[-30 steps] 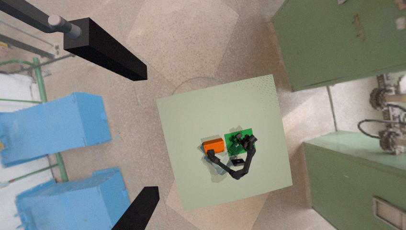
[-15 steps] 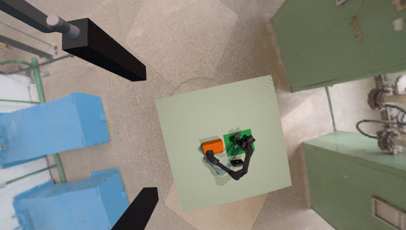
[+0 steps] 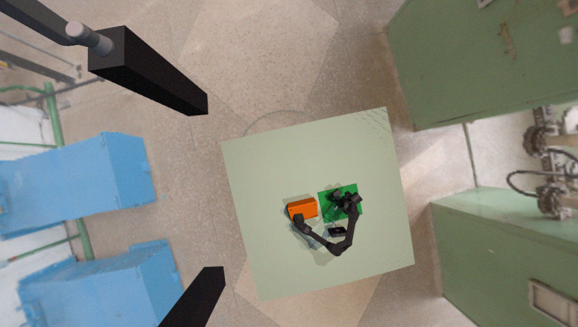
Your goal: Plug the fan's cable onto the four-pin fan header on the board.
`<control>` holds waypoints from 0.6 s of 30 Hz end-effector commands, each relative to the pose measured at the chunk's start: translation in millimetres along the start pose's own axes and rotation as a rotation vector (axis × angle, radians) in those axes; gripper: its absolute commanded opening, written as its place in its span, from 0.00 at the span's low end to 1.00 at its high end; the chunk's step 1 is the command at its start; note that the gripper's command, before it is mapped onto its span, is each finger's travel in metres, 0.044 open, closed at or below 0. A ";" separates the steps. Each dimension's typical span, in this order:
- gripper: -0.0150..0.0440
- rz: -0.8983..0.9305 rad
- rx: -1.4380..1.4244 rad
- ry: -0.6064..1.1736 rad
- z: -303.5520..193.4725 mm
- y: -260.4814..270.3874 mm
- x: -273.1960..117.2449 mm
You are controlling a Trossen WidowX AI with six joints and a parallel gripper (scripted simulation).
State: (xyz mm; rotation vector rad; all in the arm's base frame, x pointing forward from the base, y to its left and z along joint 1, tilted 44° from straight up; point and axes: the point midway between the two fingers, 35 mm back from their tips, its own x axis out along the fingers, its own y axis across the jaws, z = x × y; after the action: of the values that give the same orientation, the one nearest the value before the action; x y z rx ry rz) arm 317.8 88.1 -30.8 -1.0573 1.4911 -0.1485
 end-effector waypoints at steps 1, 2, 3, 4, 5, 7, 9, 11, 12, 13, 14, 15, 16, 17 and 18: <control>0.73 0.001 0.001 0.000 0.1 -0.2 -0.2; 0.69 0.001 0.001 0.000 0.1 -0.2 -0.2; 0.64 0.001 0.001 0.000 0.1 -0.2 -0.2; 0.60 0.001 0.001 0.000 0.1 -0.2 -0.2; 0.56 0.001 0.001 0.000 0.1 -0.2 -0.2; 0.47 0.001 0.001 0.000 0.1 -0.2 -0.2; 0.38 0.001 0.001 0.000 0.1 -0.2 -0.2; 0.29 0.001 0.001 0.000 0.1 -0.2 -0.2; 0.25 0.001 0.001 0.000 0.1 -0.2 -0.2; 0.25 0.001 0.001 0.000 0.1 -0.2 -0.2; 0.25 0.001 0.001 0.000 0.1 -0.2 -0.2; 0.25 0.001 0.001 0.000 0.1 -0.2 -0.2; 0.25 0.001 0.001 0.000 0.3 -0.2 -2.9; 0.25 0.001 -0.001 0.000 0.9 0.0 -11.1; 0.25 0.000 -0.003 0.000 1.2 0.2 -24.8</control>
State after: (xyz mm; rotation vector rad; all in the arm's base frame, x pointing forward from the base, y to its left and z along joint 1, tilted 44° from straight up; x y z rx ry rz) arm 316.0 88.2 -28.1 -1.0628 1.5021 -0.1525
